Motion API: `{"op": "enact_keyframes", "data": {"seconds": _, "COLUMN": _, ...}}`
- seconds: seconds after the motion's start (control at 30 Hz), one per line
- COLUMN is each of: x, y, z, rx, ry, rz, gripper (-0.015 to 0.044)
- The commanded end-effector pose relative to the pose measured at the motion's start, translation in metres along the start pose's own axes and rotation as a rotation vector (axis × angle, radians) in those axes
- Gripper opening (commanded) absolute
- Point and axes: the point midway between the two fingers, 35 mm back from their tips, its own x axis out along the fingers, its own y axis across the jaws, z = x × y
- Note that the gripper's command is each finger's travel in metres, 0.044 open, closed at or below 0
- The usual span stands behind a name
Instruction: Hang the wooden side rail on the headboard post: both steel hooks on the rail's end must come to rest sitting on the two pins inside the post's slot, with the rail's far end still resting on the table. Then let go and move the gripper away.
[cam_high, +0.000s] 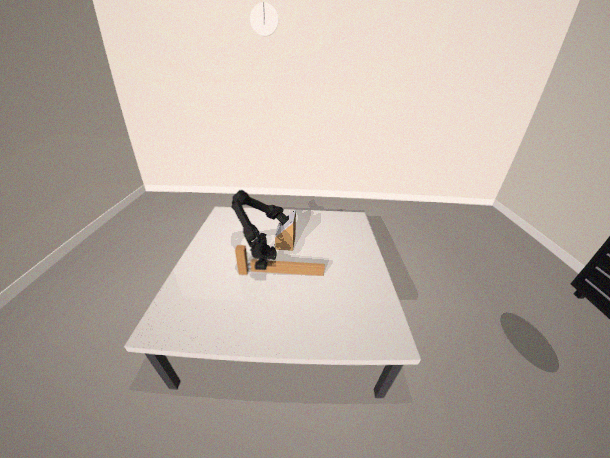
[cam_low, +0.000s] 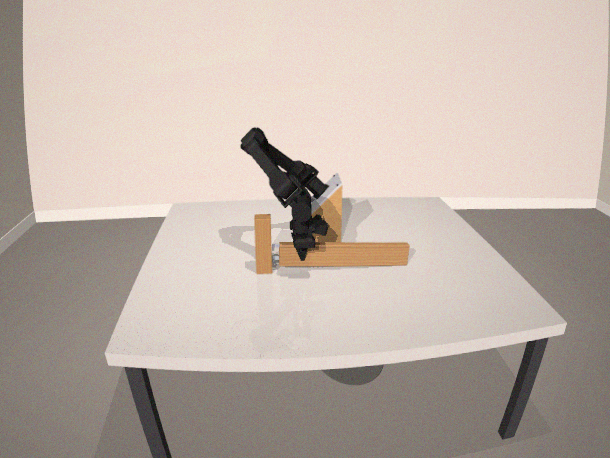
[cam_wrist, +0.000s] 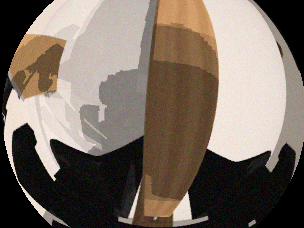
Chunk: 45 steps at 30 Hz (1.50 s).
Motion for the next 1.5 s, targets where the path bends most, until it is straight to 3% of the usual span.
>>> {"op": "enact_keyframes", "data": {"seconds": 0.0, "x": -0.002, "y": -0.0001, "z": -0.0014, "rx": -0.002, "ry": 0.002, "rz": -0.005, "gripper": 0.0}}
{"op": "enact_keyframes", "data": {"seconds": 1.47, "x": -0.0021, "y": -0.0024, "z": -0.0063, "rx": -0.002, "ry": 0.002, "rz": -0.005, "gripper": 0.0}}
